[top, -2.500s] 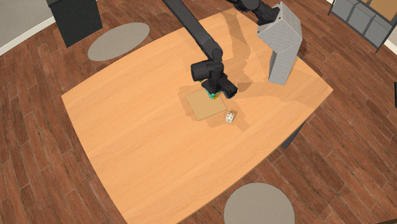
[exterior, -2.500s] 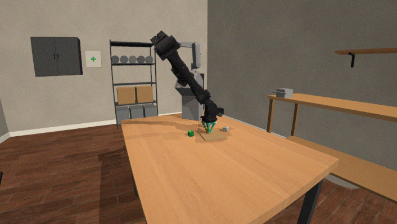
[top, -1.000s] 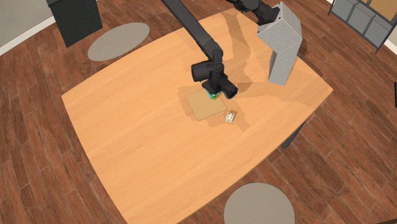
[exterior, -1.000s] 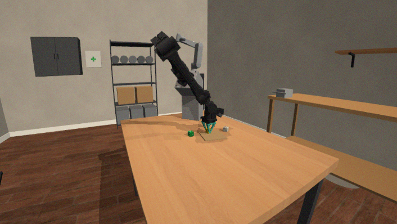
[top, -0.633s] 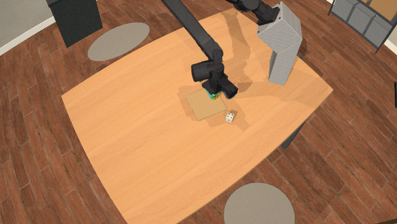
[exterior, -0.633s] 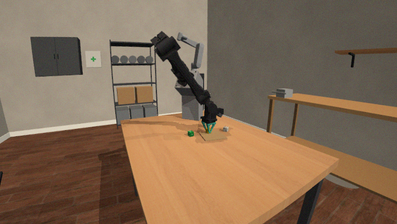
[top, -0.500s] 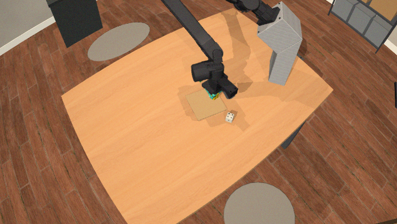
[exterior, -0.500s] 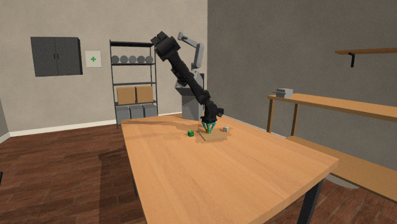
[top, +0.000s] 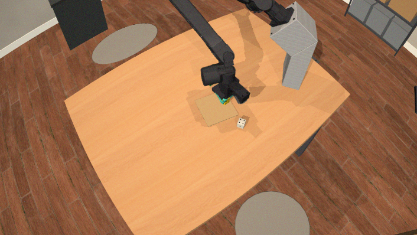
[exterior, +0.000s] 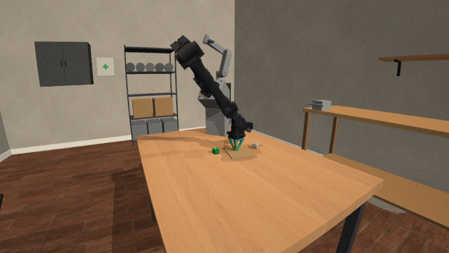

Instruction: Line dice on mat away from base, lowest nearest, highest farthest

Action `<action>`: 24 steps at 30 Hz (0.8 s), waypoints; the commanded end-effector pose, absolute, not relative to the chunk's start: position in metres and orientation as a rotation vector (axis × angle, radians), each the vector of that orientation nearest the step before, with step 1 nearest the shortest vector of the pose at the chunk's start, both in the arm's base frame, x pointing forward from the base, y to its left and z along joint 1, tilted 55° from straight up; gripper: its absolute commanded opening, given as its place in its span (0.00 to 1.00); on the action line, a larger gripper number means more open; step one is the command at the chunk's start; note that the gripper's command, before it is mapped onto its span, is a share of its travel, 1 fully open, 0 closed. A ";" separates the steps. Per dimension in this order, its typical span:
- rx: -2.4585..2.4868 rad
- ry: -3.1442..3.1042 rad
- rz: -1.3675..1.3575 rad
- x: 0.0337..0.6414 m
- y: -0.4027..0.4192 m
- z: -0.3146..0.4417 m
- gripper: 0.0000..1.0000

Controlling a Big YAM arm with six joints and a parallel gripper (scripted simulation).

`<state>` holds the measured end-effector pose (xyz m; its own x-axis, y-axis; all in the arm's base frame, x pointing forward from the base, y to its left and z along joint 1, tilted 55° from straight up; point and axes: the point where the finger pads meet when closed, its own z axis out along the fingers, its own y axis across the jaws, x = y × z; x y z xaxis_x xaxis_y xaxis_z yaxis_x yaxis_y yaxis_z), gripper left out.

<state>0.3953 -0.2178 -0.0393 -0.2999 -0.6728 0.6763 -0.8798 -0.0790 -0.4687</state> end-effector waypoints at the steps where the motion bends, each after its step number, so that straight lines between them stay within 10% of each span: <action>1: 1.703 -1.956 1.317 0.395 -0.221 -0.041 0.26; 24: 1.703 -1.956 1.317 0.395 -0.221 -0.041 0.45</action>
<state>0.3953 -0.2178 -0.0393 -0.2999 -0.6728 0.6763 -0.8798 -0.0790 -0.4687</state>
